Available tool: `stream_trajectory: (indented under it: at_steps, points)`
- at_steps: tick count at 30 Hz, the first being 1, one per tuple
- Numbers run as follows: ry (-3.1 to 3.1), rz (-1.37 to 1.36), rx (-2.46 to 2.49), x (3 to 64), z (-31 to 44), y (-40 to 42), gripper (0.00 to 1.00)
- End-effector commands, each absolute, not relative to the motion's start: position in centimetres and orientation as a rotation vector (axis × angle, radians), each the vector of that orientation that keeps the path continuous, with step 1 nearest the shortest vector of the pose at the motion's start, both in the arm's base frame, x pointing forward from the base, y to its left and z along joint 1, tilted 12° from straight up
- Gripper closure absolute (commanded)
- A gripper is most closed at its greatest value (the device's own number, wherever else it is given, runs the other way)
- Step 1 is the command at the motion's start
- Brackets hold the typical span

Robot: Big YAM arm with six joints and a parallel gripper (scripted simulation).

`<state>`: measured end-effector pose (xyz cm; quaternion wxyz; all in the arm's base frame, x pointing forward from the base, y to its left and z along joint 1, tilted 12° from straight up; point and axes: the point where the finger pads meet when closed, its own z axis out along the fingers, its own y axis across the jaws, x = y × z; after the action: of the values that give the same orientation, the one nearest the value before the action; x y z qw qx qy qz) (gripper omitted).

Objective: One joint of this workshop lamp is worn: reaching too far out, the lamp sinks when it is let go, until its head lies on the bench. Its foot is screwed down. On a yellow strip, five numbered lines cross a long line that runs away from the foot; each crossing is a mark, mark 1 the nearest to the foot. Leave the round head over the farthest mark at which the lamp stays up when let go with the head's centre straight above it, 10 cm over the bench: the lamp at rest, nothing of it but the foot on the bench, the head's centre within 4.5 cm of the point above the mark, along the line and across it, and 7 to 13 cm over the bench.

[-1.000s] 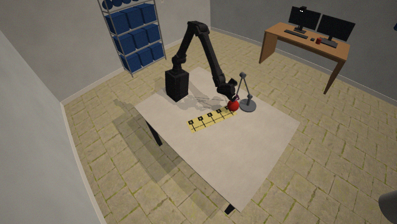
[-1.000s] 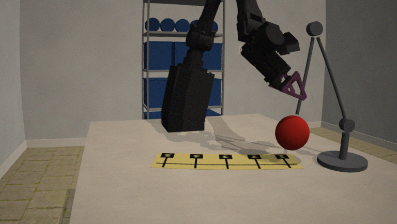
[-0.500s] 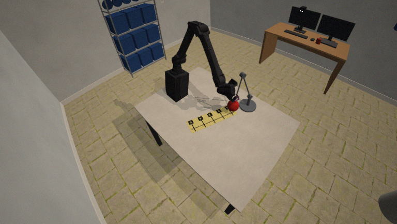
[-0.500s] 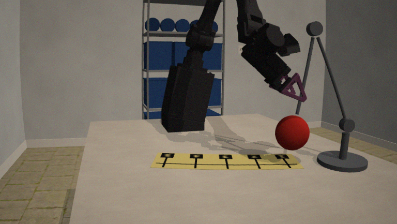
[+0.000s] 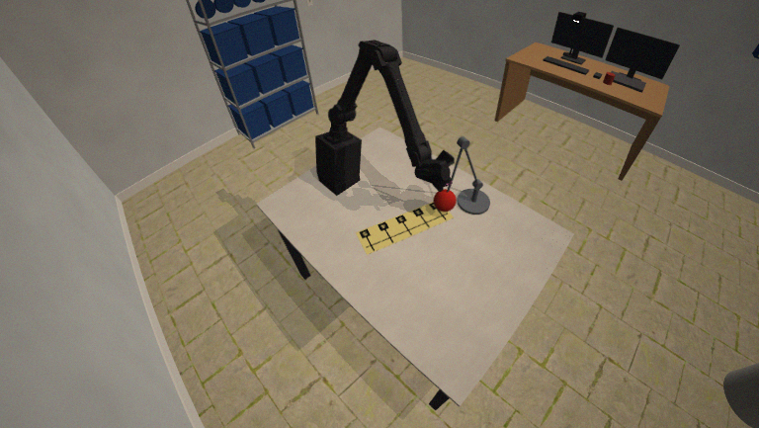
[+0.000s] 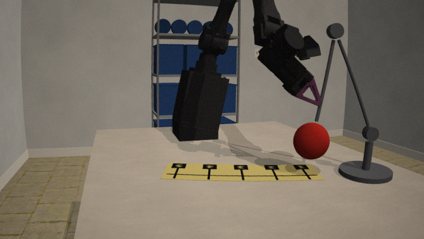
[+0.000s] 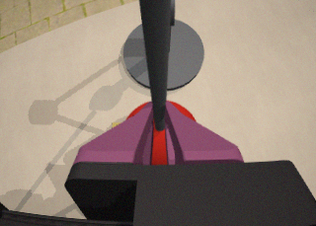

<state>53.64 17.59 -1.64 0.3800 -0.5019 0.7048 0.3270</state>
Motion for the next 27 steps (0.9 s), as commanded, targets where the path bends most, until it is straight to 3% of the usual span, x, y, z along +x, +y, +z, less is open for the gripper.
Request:
stream_trajectory:
  at_steps: [1, 27]
  points:
    - [1.788, 0.836, -1.281, 53.86, -1.17, 17.68, 1.0]
    - [1.792, 0.824, -1.273, 53.61, -1.52, 16.7, 1.0]
